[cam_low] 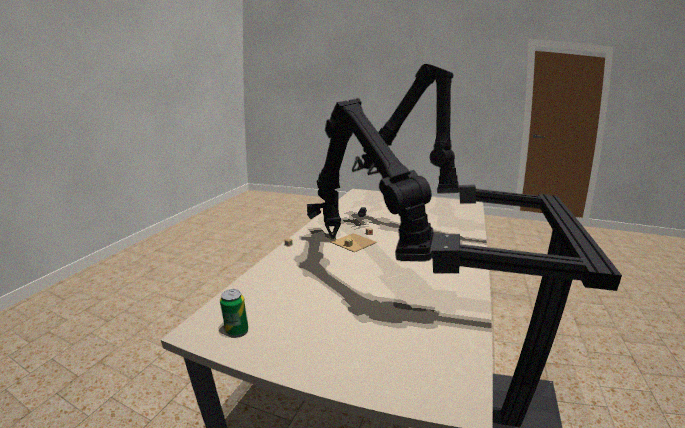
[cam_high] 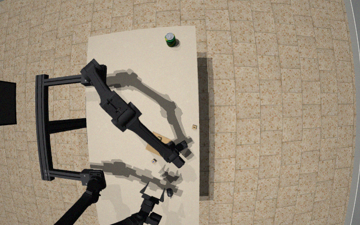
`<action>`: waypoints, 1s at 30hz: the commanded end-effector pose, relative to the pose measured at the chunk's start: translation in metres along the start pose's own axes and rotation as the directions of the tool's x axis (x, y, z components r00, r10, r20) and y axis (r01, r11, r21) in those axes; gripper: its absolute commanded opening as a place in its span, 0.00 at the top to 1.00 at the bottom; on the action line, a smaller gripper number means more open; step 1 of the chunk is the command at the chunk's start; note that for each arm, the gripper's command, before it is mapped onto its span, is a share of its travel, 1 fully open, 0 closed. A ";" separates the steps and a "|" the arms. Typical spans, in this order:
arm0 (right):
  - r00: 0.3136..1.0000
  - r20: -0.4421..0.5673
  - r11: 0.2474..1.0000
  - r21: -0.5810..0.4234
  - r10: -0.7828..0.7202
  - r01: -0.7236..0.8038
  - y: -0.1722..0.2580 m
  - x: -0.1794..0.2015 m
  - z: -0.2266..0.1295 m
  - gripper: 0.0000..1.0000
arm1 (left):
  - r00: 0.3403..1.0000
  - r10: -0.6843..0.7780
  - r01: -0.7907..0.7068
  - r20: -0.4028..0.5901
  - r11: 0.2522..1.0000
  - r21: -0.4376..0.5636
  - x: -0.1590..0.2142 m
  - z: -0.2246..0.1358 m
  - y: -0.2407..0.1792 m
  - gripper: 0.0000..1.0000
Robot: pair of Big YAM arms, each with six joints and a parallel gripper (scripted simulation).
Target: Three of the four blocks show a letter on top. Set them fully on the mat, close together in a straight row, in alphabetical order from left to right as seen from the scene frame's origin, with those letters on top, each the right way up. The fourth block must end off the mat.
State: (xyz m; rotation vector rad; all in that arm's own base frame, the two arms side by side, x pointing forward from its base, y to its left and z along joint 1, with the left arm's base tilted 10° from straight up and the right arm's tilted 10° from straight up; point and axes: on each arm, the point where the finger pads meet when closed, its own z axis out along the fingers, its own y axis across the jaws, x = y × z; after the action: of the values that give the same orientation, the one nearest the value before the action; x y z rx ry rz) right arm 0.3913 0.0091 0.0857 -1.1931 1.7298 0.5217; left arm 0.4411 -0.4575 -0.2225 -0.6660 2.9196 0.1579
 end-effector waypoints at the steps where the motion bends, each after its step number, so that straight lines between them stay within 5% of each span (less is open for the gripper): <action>1: 0.999 0.012 0.999 0.008 -0.042 0.042 -0.007 -0.009 -0.001 0.00 | 1.000 -0.024 0.024 0.015 0.999 0.030 -0.006 -0.010 -0.012 0.83; 20: 0.999 0.012 0.999 0.008 -0.042 0.042 -0.007 -0.009 -0.001 0.00 | 1.000 0.000 -0.001 0.018 0.999 0.041 0.002 -0.083 -0.014 0.80; 30: 0.999 0.012 0.999 0.008 -0.042 0.042 -0.007 -0.009 -0.001 0.00 | 0.906 0.421 -0.422 0.037 0.906 0.038 0.016 -0.087 -0.003 0.80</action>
State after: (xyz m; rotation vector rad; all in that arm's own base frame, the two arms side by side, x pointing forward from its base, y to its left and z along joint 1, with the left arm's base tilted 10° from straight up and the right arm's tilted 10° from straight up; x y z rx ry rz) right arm 0.3913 0.0091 0.0857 -1.1931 1.7298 0.5217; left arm 0.4365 -0.4614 -0.1593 -0.4730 2.9543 0.1556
